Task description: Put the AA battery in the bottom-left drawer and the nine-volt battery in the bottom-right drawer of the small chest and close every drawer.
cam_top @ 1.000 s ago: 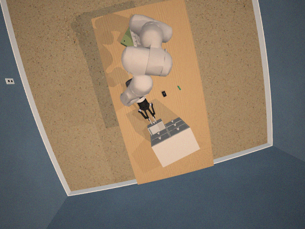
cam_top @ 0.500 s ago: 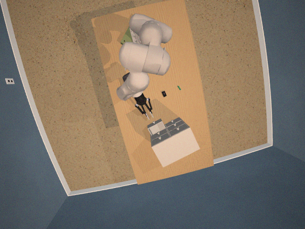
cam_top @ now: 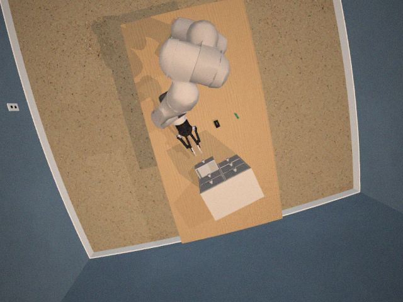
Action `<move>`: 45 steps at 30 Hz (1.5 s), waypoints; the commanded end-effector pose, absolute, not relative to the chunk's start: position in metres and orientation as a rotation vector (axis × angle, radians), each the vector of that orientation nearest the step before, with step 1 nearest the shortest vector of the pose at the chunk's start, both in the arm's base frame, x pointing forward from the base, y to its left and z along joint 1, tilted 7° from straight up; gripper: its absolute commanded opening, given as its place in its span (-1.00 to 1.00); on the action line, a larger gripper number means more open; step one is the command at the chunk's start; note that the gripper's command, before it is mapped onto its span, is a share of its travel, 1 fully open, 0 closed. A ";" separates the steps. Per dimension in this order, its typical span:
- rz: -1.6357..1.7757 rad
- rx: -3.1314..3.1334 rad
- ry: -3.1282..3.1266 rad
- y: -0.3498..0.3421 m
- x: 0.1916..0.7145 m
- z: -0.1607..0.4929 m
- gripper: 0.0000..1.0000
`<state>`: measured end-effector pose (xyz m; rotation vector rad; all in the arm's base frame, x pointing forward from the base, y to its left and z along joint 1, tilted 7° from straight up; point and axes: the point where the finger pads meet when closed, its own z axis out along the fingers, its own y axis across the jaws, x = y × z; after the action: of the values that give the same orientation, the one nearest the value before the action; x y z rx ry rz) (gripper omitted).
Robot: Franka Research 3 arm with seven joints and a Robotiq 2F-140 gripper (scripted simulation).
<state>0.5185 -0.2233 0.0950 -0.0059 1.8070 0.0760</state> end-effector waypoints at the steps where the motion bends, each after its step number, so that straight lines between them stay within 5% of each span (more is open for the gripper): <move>1: 0.093 0.014 1.813 -0.227 0.501 0.118 -0.60; 45: 0.101 -0.002 2.159 -0.233 0.448 0.175 -0.60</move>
<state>0.4621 -0.2279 0.1829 -0.1310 2.0514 0.0304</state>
